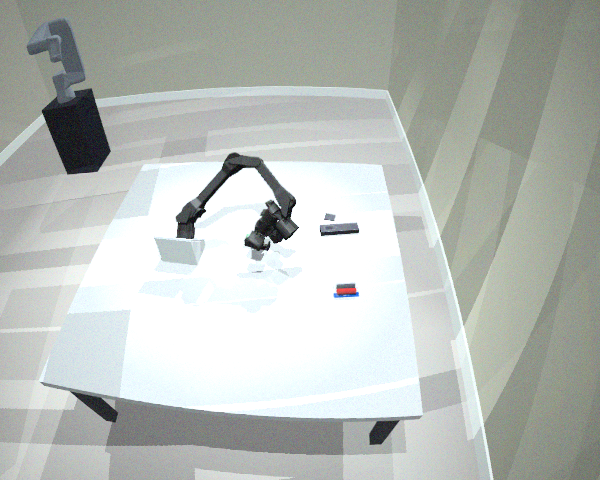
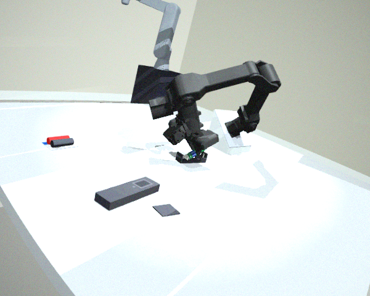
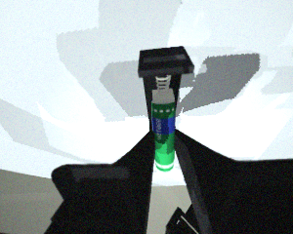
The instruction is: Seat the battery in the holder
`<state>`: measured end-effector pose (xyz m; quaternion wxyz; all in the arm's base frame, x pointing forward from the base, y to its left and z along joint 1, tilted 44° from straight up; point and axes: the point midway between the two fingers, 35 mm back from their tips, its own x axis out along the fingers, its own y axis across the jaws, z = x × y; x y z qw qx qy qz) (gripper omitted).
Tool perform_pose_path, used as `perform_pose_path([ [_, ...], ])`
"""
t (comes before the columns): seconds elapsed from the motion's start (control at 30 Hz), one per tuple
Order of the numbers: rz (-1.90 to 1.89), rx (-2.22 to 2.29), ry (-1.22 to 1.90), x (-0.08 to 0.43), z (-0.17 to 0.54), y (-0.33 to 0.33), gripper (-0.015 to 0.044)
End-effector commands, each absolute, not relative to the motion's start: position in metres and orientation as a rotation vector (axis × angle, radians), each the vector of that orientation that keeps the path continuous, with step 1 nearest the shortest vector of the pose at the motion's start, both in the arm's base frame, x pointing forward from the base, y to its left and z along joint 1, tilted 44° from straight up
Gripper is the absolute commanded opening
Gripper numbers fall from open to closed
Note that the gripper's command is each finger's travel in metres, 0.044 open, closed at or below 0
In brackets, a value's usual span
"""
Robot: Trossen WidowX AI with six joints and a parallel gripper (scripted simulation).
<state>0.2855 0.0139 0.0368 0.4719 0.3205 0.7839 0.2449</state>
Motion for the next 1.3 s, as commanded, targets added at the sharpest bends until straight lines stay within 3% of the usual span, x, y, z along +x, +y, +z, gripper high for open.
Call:
perform_pose_path([
  [0.0,0.603,0.777,1.919,0.289,0.037,0.013,0.0059],
  [1.27,0.593,0.772,1.915,0.307,0.033,0.009,0.0059],
])
